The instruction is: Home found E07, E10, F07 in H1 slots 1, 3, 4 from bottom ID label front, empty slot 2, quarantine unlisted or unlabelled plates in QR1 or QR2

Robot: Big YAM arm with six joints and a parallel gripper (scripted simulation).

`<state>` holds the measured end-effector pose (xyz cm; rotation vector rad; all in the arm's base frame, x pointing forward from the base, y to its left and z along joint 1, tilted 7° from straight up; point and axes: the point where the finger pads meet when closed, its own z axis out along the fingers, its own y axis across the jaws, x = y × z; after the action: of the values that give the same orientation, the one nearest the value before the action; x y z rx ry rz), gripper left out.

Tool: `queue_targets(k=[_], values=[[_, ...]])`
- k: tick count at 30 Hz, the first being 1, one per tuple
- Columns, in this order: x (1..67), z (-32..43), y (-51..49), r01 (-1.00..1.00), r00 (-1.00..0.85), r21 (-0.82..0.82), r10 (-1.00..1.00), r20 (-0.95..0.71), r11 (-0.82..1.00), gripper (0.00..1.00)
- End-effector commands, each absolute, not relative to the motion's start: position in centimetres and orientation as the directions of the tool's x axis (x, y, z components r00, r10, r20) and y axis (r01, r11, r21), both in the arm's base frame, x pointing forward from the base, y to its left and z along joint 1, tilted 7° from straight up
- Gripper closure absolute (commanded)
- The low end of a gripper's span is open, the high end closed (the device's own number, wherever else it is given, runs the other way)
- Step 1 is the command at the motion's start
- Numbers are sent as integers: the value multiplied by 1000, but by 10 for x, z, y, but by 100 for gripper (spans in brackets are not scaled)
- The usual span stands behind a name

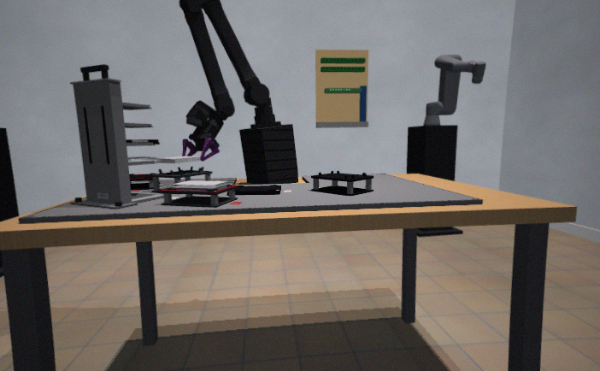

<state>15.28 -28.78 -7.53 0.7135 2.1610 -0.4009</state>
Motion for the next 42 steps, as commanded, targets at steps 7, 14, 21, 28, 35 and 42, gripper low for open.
queue_targets(k=[7, 14, 21, 28, 35, 42], values=[[157, -76, -292, 610, -506, -50, 340, -793, 790, 14], [157, -79, -293, 611, -506, -51, 340, -793, 790, 14], [158, -82, -293, 611, -506, -51, 340, -793, 790, 14], [157, -84, -292, 611, -506, -51, 340, -793, 790, 14], [158, -89, -293, 611, -506, -50, 341, -792, 790, 14], [158, -92, -294, 611, -506, -50, 340, -793, 790, 14]])
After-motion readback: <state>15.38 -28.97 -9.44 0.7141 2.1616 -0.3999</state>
